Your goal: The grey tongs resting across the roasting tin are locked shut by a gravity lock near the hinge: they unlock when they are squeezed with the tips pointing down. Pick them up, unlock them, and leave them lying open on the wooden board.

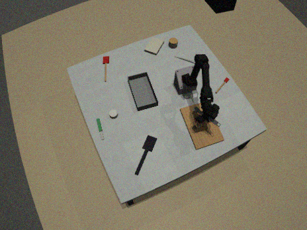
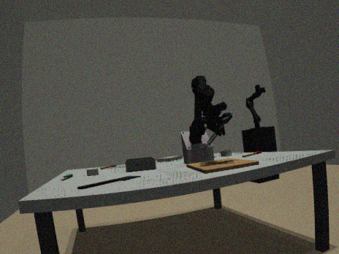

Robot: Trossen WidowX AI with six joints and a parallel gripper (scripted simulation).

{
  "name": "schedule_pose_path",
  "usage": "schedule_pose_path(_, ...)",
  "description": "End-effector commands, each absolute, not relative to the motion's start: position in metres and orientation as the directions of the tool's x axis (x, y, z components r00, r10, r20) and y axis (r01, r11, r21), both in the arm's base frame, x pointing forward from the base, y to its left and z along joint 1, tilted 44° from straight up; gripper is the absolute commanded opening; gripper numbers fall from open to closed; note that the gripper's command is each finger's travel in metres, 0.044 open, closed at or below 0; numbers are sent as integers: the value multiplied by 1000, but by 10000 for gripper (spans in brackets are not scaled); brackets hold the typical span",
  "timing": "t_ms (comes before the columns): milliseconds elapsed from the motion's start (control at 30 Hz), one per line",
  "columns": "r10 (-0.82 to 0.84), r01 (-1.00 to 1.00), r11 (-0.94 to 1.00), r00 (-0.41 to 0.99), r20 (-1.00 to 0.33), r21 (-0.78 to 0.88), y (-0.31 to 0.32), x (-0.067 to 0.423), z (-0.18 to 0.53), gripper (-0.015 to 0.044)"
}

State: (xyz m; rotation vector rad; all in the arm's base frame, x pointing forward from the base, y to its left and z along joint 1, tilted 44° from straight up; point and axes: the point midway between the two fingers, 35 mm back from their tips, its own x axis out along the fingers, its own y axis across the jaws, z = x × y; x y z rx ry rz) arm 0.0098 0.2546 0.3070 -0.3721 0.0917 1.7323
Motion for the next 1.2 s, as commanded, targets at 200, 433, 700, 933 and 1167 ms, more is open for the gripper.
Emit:
schedule_pose_path(200,973,-960,-224,-211,-95,-166,239,12,316,-150)
schedule_pose_path(433,966,-943,-248,-258,17,-223,224,10,315,-150)
schedule_pose_path(700,942,-906,-273,-320,101,-323,206,4,306,-150)
schedule_pose_path(933,940,-902,-275,-325,106,-332,204,3,305,-150)
schedule_pose_path(1167,940,-902,-275,-325,106,-332,204,3,305,-150)
